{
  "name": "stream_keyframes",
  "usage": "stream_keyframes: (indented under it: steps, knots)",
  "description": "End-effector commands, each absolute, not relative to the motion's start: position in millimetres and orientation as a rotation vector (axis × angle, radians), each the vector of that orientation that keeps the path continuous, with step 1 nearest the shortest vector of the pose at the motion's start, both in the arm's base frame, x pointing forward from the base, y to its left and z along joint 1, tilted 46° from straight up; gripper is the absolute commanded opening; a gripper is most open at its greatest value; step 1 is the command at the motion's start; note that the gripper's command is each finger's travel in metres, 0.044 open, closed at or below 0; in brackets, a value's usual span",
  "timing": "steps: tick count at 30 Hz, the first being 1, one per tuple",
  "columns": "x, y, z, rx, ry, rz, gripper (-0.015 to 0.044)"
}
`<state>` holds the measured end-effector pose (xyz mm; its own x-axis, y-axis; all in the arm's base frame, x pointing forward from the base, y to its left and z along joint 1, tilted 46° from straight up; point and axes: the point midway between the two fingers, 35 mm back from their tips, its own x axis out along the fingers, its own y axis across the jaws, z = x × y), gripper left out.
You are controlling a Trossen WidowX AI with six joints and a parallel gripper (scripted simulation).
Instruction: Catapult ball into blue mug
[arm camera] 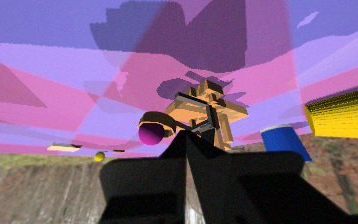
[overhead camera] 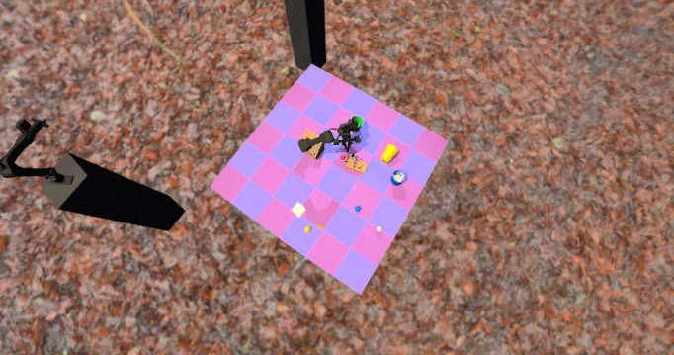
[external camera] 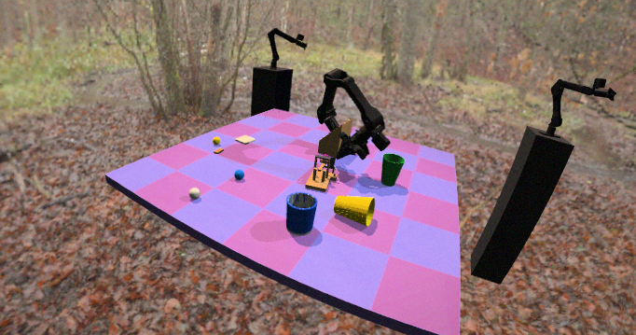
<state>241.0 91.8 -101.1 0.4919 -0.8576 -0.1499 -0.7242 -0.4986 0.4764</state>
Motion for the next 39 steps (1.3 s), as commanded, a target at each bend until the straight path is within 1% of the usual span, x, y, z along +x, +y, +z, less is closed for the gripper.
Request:
stream_keyframes:
  steps: [1, 32, 35, 39]
  knots:
    - [241, 86, -106, 2.387, -1.313, -0.527, 0.0]
    - [237, 42, -144, 2.383, -1.316, -0.516, 0.0]
    - [239, 62, -141, 2.386, -1.311, -0.528, 0.0]
    - [236, 121, -124, 2.388, -1.305, -0.543, 0.0]
